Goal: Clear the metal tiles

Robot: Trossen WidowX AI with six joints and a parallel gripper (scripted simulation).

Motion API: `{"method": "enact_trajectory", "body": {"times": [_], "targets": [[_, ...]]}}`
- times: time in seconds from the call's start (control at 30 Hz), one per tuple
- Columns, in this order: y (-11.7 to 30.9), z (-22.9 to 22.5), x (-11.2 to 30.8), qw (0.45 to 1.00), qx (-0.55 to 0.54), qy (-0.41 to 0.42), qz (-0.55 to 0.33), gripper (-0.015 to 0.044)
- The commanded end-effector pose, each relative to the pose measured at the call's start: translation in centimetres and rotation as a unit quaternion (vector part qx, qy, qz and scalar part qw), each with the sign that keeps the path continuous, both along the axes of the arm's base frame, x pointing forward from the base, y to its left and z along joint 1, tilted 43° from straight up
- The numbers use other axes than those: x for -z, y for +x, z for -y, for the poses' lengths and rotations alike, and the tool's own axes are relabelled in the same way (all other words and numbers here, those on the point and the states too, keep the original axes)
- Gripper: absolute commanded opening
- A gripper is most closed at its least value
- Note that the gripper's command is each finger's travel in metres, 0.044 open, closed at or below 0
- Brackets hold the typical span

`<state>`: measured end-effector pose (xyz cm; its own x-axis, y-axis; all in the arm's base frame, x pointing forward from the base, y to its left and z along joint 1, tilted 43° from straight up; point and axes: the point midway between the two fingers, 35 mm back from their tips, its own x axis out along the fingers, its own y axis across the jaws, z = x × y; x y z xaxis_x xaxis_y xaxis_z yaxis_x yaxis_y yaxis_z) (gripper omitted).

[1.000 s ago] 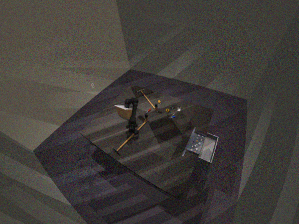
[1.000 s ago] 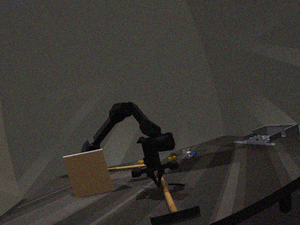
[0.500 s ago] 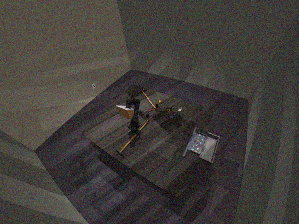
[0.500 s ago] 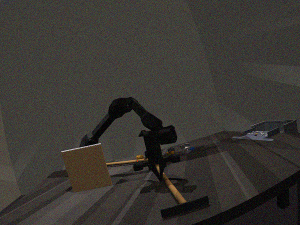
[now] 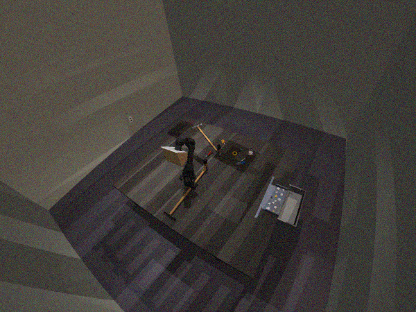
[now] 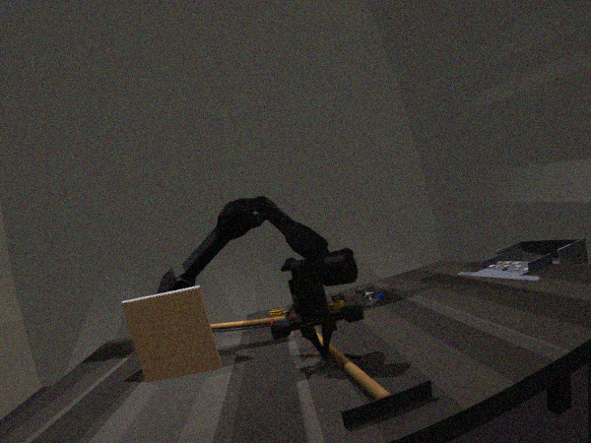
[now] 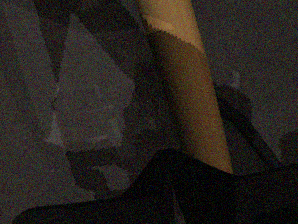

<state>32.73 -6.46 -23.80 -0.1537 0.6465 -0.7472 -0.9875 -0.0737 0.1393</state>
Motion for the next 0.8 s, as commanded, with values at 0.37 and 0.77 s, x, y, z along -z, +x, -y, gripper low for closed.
{"method": "enact_trajectory", "body": {"times": [0.37,0.77], "targets": [[1.6,-0.4,0.2,1.000,0.002,0.002,0.002,0.0000],[2.8,-0.7,0.3,1.000,0.001,0.002,0.002,0.0000]]}}
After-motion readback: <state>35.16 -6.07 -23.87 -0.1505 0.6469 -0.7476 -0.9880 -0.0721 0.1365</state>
